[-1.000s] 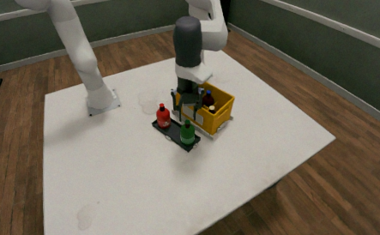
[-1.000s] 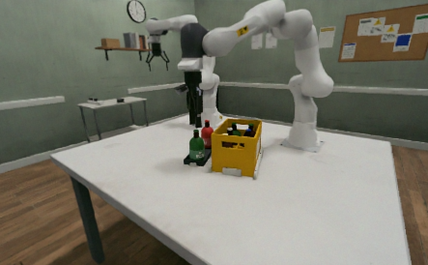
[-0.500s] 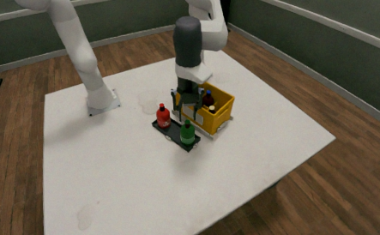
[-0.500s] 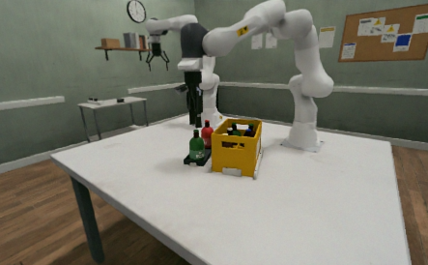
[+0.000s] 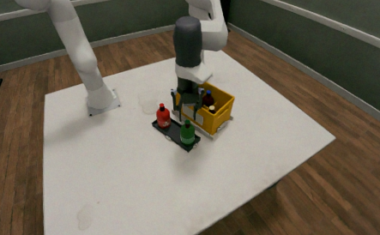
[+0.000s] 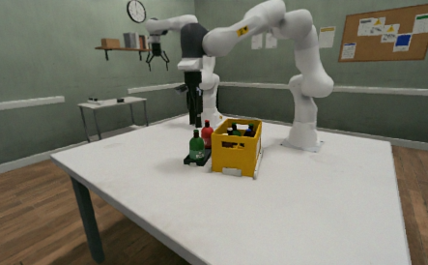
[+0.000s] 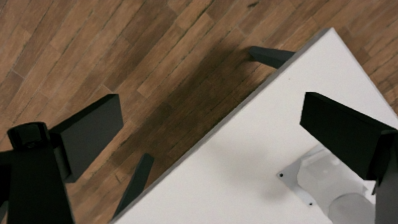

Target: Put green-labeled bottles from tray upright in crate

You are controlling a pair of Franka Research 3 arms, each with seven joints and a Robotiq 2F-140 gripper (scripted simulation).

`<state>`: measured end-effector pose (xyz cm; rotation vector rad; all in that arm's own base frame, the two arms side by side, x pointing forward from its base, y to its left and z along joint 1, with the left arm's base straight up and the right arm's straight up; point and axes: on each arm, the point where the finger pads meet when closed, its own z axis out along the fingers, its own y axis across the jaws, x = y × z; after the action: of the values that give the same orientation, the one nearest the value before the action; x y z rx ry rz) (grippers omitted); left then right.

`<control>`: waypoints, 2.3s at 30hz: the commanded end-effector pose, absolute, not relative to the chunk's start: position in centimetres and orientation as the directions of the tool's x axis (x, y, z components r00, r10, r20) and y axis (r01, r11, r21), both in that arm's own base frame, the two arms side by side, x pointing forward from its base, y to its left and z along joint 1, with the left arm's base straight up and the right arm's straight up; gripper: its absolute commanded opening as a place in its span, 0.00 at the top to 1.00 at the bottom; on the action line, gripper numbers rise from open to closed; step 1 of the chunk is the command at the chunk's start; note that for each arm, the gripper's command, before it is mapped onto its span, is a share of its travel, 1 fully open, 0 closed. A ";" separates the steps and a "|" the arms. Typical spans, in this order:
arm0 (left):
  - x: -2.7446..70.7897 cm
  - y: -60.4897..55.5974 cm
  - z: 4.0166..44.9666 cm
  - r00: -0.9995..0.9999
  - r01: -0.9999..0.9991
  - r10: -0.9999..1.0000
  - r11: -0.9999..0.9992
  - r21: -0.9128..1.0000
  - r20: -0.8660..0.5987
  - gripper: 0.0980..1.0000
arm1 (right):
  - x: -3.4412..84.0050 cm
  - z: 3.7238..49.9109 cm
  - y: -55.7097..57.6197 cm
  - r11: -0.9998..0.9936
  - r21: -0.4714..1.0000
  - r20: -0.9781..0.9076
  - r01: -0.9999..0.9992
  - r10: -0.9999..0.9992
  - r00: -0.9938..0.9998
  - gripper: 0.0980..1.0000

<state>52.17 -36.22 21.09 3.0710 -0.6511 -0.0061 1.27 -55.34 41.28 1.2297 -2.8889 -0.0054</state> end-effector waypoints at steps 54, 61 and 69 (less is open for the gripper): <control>52.5 -36.1 21.0 0.912 -0.409 -0.409 -0.912 0.000 0.000 0.62 | 1.3 41.3 -55.4 0.691 0.000 0.000 -0.723 -0.723 -0.691 0.00; 52.5 -36.1 20.9 0.912 -0.409 -0.409 -0.912 0.000 0.000 0.62 | 1.3 41.3 -55.4 0.691 0.000 0.000 -0.723 -0.723 -0.691 0.00; 52.5 -36.1 20.2 0.912 -0.409 -0.409 -0.912 0.000 0.000 0.62 | 1.3 41.3 -55.4 0.691 0.000 0.000 -0.723 -0.723 -0.691 0.00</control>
<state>52.24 -36.23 20.57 3.0712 -0.6510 -0.0069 1.27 -55.34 41.28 1.2297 -2.8889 -0.0054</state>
